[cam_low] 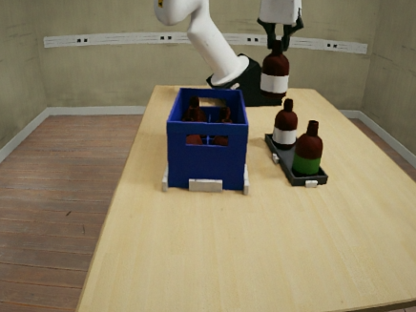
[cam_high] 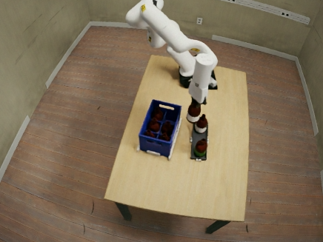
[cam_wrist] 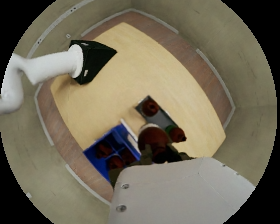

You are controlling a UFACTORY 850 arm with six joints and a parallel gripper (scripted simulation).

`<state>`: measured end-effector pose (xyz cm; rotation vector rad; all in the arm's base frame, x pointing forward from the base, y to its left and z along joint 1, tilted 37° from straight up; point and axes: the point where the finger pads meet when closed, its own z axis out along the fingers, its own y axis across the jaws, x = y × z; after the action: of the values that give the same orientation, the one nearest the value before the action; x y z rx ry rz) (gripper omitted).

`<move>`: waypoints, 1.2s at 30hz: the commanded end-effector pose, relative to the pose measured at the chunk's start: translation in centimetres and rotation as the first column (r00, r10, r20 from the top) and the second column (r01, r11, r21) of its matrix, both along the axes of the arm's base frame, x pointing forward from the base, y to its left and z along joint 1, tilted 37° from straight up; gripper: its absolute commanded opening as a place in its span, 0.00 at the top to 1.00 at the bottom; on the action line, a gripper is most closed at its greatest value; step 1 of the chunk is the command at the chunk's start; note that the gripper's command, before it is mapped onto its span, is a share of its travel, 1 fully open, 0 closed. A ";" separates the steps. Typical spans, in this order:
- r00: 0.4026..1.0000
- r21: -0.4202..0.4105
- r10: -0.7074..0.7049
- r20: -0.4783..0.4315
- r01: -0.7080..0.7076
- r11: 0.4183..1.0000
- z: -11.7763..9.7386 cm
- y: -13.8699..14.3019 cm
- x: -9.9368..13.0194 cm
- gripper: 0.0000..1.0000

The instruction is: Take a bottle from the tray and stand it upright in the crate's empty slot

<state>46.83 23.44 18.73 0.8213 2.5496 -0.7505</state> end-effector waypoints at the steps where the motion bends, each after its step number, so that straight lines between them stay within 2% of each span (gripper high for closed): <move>1: 1.000 0.002 0.001 0.002 -0.001 1.000 0.6 -0.8 -0.3 1.00; 36: 1.000 0.002 0.001 0.002 -0.001 1.000 4.6 -6.8 -2.6 1.00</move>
<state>44.39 17.08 22.87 0.8212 2.5497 -0.7501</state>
